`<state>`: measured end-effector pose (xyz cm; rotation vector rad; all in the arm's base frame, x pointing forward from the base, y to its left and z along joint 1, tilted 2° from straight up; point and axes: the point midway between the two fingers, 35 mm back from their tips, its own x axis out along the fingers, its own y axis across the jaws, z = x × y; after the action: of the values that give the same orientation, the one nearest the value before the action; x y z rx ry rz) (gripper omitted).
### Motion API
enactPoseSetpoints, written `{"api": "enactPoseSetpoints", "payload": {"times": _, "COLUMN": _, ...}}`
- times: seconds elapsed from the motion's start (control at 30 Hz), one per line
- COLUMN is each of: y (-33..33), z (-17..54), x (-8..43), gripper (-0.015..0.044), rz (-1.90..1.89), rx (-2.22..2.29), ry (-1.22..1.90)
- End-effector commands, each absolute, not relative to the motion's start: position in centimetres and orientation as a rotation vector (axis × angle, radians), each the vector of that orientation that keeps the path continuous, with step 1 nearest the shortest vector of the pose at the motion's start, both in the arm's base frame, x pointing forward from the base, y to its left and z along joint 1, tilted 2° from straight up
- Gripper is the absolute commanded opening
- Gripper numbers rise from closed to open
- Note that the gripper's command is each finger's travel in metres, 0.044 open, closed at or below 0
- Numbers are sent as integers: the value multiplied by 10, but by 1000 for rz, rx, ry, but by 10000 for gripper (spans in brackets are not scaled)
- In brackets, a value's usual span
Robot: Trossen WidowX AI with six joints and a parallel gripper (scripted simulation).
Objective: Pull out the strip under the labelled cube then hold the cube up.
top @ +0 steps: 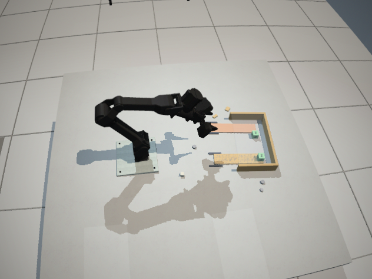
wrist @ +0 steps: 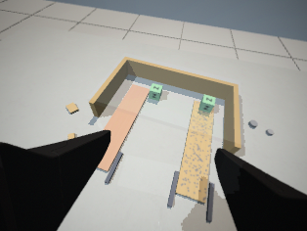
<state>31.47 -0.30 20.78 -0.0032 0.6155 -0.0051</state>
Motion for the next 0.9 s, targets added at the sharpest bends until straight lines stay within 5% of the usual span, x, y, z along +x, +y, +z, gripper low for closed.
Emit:
{"api": "enactPoseSetpoints", "payload": {"times": 0.0, "y": -1, "z": 207, "x": 314, "gripper": 400, "rz": 0, "rx": 5, "ry": 620}}
{"api": "enactPoseSetpoints", "payload": {"times": 0.5, "y": -55, "z": 137, "x": 358, "gripper": 6, "rz": -120, "rx": 81, "ry": 1264}}
{"api": "enactPoseSetpoints", "payload": {"times": 0.87, "y": -81, "z": 99, "x": 367, "gripper": 0, "rz": -129, "rx": 126, "ry": 1563}}
